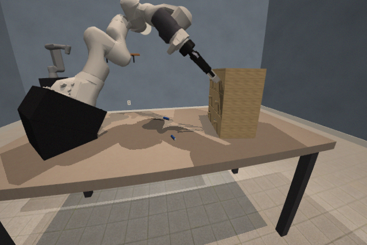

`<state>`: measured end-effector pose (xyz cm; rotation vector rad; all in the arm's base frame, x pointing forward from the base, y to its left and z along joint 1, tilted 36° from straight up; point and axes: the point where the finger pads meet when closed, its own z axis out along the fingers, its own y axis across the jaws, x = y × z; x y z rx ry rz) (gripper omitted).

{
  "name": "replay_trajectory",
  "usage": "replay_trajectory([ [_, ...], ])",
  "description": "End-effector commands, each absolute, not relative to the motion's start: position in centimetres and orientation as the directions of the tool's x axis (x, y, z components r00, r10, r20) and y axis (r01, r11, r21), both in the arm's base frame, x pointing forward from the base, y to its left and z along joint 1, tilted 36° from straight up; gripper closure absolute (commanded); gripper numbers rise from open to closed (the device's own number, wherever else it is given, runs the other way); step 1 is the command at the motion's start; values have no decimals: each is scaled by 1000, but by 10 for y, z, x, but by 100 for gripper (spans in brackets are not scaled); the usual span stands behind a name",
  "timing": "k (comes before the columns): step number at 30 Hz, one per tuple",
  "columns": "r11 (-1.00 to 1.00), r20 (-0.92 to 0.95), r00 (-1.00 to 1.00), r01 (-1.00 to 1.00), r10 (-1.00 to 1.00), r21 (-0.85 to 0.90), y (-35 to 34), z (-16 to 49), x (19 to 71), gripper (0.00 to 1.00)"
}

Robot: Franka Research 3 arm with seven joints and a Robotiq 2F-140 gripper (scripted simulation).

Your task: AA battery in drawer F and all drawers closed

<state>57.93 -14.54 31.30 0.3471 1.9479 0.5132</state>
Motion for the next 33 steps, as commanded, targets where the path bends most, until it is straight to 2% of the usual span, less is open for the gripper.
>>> replay_trajectory([
  [1,865,-784,-414,15,462,502,-145,313,580,80],
  [19,865,-784,-414,15,462,502,-145,313,580,80],
  [20,865,-784,-414,15,462,502,-145,313,580,92],
  [33,865,-784,-414,15,462,502,-145,313,580,92],
])
